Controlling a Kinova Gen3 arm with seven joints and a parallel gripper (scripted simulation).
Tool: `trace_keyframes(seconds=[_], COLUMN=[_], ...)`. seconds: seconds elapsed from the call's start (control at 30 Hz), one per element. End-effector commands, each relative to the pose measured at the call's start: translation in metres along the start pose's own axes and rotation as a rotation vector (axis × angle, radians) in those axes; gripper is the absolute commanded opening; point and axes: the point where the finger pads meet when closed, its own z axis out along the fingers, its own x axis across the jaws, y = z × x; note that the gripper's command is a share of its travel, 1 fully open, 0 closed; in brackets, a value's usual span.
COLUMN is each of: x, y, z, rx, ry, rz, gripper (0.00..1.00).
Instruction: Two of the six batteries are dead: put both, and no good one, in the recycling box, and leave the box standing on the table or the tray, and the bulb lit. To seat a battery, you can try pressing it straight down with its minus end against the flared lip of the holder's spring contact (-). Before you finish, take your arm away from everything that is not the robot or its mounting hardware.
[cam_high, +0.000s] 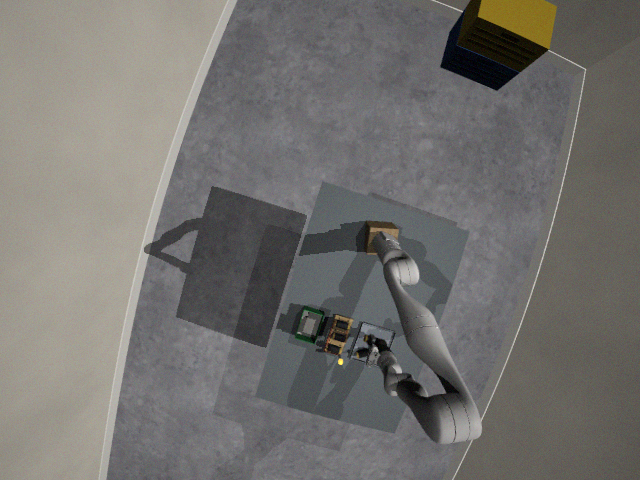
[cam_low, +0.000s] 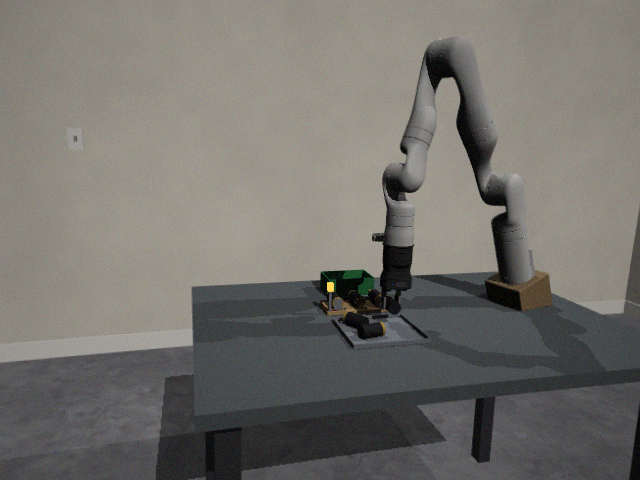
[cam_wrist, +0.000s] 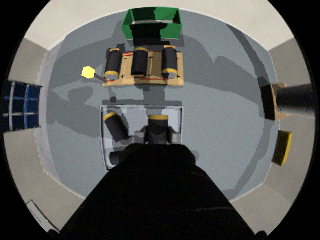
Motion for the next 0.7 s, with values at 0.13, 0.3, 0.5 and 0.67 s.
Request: trace_keyframes(seconds=[0.13, 0.3, 0.5, 0.67], x=[0.004, 0.004, 0.004, 0.004], y=[-0.003, -0.003, -0.003, -0.003], z=[0.025, 0.036, 0.036, 0.036], rx=[0.007, 0.007, 0.007, 0.007], ry=[0.012, 0.012, 0.012, 0.012], rz=[0.002, 0.002, 0.002, 0.002], gripper=[0.57, 0.57, 0.57, 0.57])
